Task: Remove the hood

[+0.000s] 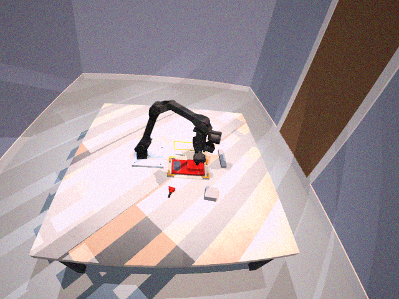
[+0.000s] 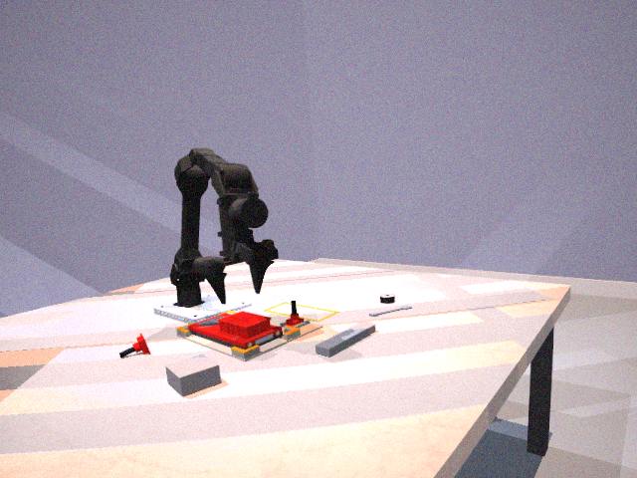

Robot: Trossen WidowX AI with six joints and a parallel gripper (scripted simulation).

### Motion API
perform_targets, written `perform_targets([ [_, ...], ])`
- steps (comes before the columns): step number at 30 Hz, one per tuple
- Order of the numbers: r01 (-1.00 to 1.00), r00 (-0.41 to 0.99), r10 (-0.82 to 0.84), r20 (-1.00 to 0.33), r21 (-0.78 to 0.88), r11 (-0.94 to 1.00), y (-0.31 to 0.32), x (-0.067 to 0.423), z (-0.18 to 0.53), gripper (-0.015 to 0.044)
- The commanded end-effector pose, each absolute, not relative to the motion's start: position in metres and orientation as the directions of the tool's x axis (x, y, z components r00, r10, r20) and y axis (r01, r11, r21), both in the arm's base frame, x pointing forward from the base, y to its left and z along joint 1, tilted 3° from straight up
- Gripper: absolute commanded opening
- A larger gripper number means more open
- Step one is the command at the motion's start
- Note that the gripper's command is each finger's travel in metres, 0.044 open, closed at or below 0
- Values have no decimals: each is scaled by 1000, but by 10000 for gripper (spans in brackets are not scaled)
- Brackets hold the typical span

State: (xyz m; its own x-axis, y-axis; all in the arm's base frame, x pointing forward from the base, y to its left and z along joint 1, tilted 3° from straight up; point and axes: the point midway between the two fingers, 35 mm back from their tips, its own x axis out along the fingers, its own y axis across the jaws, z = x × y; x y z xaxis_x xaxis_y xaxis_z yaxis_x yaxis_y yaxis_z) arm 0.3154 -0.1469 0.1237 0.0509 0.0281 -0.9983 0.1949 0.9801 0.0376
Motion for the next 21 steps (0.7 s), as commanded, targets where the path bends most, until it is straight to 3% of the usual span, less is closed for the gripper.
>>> perform_targets([
  [1,191,47,34,-998,43,981,-146,315,119,440],
  [21,191,47,34,-998,43,981,-145,316,107,440],
])
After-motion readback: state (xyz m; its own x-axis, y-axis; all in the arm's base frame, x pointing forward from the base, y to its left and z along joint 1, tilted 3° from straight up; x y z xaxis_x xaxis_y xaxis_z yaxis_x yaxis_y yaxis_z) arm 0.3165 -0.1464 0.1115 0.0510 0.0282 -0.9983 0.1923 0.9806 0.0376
